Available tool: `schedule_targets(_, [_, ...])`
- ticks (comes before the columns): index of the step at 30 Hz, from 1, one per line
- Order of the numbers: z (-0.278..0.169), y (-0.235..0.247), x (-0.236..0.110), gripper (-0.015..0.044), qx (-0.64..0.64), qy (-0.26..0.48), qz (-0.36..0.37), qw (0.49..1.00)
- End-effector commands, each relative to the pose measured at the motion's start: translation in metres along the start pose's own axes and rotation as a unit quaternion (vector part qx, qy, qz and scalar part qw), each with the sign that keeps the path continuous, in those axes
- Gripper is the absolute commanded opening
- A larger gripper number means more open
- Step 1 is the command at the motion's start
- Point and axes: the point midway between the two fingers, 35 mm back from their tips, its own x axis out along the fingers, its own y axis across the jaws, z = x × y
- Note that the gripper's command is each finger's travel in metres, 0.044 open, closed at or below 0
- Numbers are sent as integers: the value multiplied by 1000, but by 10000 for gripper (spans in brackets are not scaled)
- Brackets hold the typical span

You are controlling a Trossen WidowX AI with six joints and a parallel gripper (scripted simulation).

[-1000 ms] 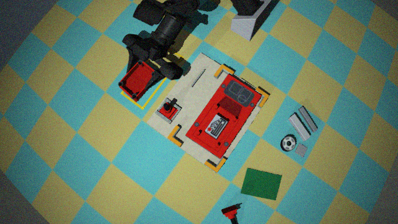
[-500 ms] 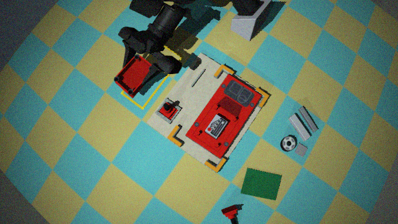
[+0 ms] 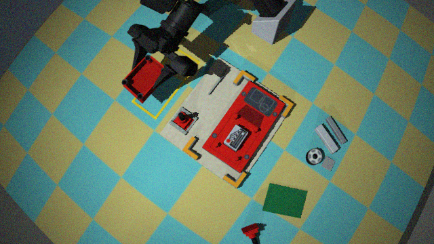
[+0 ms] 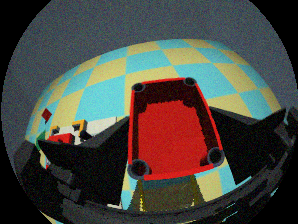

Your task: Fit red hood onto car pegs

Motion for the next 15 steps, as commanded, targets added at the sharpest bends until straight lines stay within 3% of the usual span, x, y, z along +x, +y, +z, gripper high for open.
schedule_targets(1, [1, -1, 0, 0, 21, -2, -4, 1000])
schedule_targets(15, [-1, 0, 0, 0, 226, -3, -4, 974])
